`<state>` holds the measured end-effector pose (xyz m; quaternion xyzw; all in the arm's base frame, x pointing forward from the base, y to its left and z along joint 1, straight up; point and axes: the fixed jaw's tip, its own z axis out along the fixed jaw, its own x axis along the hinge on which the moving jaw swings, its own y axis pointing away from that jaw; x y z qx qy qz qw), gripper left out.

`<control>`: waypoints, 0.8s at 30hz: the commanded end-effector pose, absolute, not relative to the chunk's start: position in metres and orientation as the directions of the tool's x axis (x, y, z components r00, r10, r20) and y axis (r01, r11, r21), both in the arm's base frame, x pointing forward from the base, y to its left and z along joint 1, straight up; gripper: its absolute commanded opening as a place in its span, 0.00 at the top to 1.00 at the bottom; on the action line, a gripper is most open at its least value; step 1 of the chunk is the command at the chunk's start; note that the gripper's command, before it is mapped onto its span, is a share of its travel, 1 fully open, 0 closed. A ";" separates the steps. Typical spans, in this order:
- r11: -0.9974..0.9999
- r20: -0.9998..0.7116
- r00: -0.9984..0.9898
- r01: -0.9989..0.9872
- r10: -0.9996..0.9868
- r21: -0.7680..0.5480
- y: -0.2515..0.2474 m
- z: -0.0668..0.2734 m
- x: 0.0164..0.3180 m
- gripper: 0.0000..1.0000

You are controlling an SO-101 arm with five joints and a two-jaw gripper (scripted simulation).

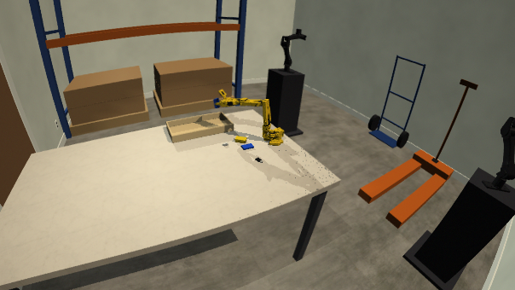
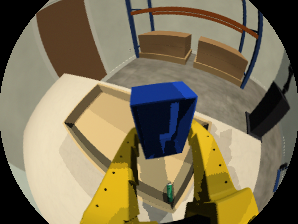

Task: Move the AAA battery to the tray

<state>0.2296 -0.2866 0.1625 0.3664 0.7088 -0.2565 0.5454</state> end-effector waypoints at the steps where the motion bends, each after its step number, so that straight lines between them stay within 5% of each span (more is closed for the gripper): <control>1: 0.607 -0.984 -0.068 0.793 0.167 0.049 -0.284 0.197 0.231 0.81; 24: 0.607 -0.984 -0.066 0.793 0.168 0.051 -0.282 0.206 0.230 0.81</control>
